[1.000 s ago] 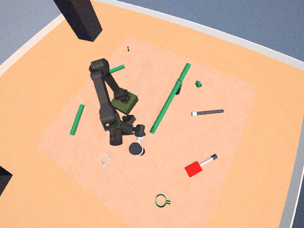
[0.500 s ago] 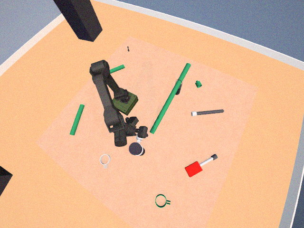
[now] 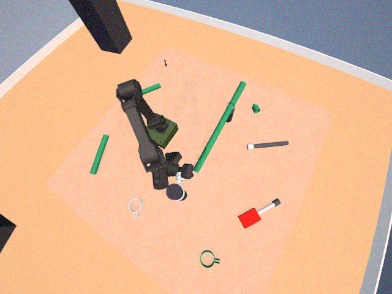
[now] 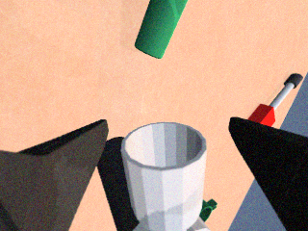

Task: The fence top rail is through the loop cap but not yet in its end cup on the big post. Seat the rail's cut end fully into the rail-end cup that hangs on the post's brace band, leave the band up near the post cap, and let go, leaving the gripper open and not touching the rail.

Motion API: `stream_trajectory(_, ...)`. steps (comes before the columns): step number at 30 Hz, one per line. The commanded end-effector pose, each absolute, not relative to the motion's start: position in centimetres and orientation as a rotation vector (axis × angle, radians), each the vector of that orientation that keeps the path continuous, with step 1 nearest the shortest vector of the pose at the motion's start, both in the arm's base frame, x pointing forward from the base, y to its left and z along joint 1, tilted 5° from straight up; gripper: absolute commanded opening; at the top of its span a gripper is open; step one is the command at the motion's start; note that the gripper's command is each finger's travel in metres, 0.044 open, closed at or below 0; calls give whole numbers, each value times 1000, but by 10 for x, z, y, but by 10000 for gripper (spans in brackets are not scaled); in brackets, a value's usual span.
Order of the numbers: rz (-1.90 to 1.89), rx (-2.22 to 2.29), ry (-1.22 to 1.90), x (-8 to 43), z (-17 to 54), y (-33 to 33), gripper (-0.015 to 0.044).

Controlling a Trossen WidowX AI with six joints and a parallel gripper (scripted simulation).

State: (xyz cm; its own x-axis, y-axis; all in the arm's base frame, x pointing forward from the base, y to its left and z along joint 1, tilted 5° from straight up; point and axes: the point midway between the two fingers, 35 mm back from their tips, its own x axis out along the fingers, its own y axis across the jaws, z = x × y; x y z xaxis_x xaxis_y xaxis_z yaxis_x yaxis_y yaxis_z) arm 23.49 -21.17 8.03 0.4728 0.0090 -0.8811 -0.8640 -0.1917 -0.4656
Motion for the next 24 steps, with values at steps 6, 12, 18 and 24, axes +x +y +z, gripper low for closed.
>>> stream_trajectory(6,947,-1561,773,235,77,-211,230)
stream_trajectory(12,947,-1561,773,235,77,-211,112)
stream_trajectory(18,926,-1549,791,237,77,-211,0)
stream_trajectory(24,888,-1527,821,241,77,-211,0)
